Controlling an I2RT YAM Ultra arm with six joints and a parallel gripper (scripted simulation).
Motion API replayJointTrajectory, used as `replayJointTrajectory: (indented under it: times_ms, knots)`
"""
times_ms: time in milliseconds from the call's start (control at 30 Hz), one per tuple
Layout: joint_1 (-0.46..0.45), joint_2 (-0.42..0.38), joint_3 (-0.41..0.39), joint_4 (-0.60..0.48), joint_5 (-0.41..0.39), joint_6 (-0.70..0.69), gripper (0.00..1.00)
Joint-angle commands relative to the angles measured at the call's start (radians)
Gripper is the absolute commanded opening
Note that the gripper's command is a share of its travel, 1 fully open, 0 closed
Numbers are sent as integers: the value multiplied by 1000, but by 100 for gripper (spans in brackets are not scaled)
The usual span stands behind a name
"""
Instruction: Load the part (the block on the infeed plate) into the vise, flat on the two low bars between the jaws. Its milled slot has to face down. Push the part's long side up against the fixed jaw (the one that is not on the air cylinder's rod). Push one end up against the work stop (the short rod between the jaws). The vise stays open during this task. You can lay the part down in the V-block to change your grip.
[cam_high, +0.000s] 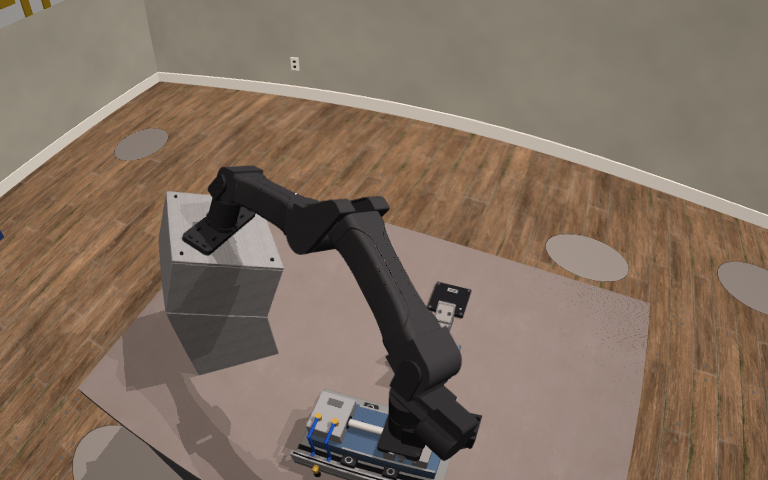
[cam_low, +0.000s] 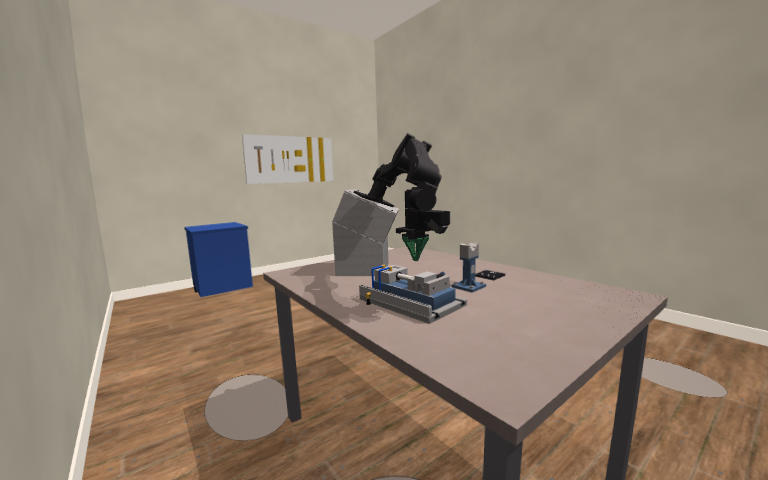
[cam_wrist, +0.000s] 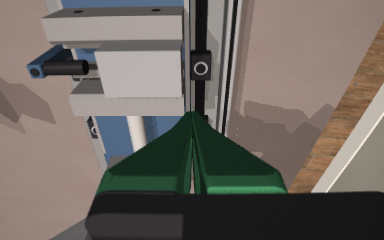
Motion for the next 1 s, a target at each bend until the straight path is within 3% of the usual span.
replayJointTrajectory:
  times_ms: [0, 967]
  knots:
    - [-1, 20, 38, 17, -2, 11, 0]
    - [27, 113, 98, 59, 3, 40, 0]
